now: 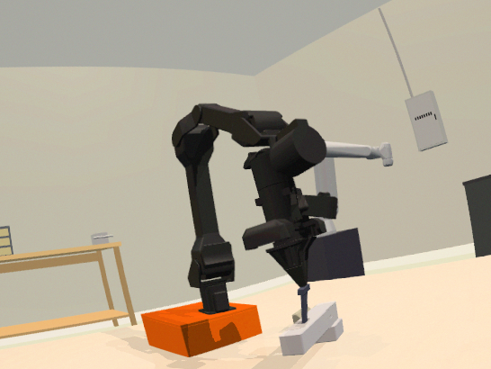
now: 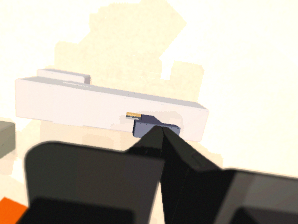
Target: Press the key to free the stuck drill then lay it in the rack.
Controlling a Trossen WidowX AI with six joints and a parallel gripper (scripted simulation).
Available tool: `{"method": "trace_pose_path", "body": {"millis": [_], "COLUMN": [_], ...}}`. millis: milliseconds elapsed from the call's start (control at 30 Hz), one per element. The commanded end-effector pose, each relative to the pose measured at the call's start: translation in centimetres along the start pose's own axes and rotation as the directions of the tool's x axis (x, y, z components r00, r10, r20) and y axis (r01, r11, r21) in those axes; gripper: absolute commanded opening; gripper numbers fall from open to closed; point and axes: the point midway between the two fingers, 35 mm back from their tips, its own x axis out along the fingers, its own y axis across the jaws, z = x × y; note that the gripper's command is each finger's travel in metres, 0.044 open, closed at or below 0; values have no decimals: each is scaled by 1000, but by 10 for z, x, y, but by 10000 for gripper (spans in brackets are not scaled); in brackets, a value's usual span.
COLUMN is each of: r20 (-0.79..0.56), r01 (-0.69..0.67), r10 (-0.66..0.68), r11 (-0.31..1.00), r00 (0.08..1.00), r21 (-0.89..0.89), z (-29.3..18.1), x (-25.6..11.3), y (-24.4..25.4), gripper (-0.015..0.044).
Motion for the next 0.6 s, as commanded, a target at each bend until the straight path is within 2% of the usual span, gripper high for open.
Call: {"method": "trace_pose_path", "body": {"millis": [0,200,333,567], "r20": [-74,-74,-73,-73], "r01": [-28,-28,-28,-28], "r10": [29,29,29,28], "r11": [1000,1000,1000,1000], "r00": [997,997,997,997], "r21": [9,9,9,9], "z": [-12,-12,-6,4], "x": [24,24,6,-58], "y": [4,4,2,-2], "gripper": [0,0,105,289]}}
